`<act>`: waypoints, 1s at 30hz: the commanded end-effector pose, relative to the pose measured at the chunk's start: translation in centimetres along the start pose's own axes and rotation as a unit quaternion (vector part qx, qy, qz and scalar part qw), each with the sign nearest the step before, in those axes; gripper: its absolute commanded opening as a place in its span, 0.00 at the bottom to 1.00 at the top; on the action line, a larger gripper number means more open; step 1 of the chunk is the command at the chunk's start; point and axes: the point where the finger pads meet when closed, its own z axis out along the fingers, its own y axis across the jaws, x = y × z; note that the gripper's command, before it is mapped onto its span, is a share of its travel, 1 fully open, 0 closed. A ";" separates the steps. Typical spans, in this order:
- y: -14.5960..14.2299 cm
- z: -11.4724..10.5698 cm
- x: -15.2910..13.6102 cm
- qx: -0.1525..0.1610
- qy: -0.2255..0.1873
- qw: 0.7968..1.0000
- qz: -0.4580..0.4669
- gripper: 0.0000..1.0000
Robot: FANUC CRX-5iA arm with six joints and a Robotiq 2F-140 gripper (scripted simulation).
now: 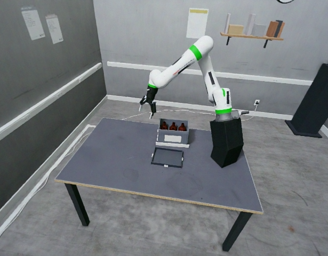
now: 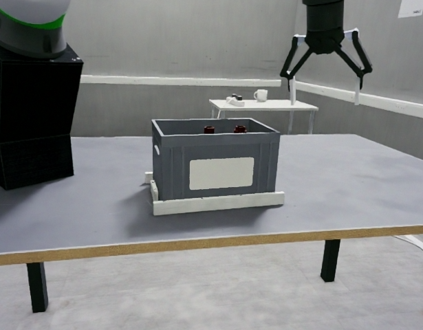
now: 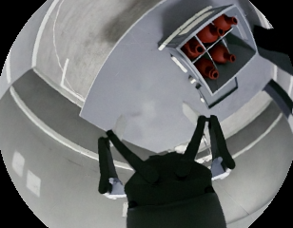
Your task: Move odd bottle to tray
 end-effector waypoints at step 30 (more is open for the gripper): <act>20.2 -7.7 15.8 -0.040 0.131 0.989 0.049 1.00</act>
